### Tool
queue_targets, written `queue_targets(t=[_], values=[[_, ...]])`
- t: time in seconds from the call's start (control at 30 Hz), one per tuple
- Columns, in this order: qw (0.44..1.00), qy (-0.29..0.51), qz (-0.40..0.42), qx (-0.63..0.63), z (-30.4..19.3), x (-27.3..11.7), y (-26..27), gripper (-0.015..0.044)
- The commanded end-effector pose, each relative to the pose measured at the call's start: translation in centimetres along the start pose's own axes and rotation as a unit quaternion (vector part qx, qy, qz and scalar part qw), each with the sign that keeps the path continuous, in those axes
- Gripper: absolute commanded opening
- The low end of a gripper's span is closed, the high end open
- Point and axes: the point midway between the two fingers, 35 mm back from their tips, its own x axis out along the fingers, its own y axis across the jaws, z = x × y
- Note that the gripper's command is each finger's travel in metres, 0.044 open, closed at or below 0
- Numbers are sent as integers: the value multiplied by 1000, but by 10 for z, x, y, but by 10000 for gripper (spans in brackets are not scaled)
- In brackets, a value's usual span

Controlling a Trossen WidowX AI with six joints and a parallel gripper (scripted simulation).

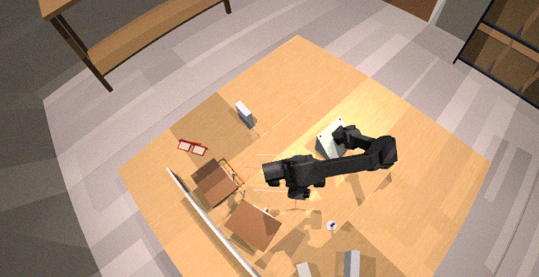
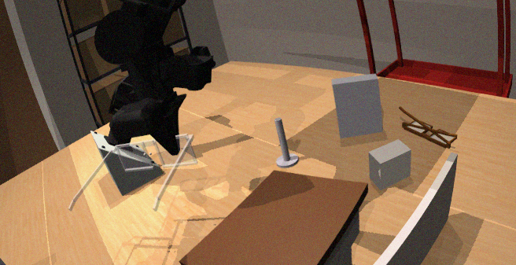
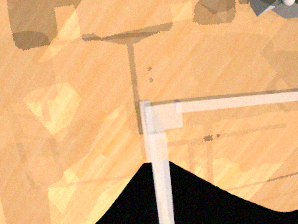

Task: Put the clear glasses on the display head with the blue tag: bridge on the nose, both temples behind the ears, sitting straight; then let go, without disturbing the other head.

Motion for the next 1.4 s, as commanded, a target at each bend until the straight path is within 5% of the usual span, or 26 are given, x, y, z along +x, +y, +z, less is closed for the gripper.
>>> queue_targets(t=[0.0,1.0,1.37], values=[[998,2,1,-68,-10,1,1,0],[870,-5,5,-493,-55,3,7,0],[865,-11,1,-501,-54,13,7,0]])
